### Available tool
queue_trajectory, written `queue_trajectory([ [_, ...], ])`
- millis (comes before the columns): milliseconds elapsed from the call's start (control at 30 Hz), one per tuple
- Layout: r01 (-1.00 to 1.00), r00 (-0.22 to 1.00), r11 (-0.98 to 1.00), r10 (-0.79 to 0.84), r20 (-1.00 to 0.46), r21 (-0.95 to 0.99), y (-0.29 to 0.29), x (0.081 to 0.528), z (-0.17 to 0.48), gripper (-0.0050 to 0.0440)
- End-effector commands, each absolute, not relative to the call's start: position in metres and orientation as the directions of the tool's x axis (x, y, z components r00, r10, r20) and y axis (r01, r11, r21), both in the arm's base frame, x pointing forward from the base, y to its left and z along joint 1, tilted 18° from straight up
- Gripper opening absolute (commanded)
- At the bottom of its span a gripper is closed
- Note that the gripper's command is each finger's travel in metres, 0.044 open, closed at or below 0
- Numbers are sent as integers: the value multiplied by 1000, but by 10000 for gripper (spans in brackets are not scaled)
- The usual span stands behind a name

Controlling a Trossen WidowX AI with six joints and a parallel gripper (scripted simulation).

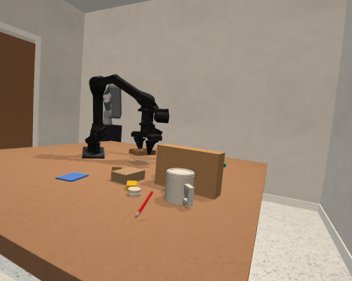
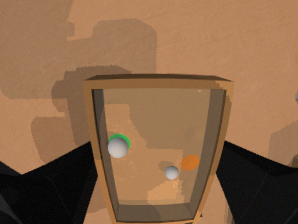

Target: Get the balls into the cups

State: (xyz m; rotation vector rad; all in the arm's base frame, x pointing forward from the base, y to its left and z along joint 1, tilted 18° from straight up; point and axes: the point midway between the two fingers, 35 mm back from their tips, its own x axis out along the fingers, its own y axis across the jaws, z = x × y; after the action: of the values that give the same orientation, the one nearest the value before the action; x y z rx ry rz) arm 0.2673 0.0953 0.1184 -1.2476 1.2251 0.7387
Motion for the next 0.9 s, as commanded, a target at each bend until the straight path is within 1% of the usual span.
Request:
queue_trajectory([
  [0, -930, 243, 235, -188, -952, -284, 95, 268, 119, 0],
  [300, -931, 242, 236, -167, -956, -277, 95, 268, 119, 0],
  [467, -927, 262, 233, -159, -952, -294, 94, 267, 119, 0],
  [867, -924, 267, 231, -176, -947, -304, 95, 267, 119, 0],
])
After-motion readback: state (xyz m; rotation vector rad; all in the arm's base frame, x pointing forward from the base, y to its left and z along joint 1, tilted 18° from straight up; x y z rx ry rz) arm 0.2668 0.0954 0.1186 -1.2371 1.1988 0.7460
